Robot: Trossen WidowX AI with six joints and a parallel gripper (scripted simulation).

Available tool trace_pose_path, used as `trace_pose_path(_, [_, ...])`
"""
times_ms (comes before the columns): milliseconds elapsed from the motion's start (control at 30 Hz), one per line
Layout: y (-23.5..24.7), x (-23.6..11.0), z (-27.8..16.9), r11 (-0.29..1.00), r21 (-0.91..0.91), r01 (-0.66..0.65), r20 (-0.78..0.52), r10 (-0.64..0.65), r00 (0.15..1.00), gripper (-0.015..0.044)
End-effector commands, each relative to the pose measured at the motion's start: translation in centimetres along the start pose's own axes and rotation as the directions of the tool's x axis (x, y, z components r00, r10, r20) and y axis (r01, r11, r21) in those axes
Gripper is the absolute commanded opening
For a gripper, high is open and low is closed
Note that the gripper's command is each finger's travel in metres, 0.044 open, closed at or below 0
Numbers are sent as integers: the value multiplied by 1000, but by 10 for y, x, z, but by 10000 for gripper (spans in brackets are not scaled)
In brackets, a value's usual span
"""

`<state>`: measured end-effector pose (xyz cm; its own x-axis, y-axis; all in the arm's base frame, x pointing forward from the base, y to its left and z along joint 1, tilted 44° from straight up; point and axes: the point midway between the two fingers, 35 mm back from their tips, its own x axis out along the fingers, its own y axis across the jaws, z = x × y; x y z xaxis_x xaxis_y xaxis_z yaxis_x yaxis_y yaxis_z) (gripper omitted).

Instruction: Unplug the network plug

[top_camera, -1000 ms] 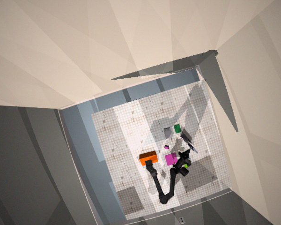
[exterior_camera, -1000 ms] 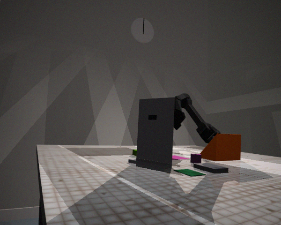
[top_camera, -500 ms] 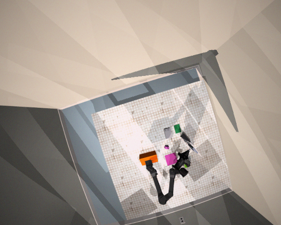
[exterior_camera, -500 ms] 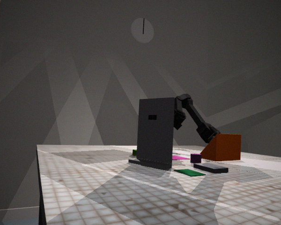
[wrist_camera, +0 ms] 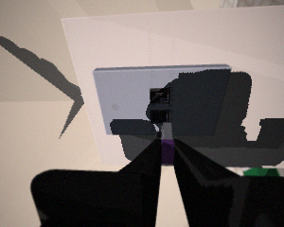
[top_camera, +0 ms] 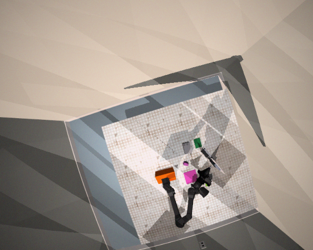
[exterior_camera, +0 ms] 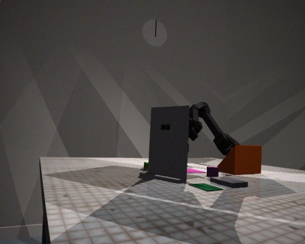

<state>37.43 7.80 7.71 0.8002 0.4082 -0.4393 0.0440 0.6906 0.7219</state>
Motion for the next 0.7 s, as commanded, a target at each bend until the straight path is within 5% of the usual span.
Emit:
trace_pose_path(0, [1, -3, -1, 1000, -5, -3, -2, 3, 1000, 0])
trace_pose_path(667, [1, -13, -3, 1000, -5, -3, -2, 3, 1000, 0])
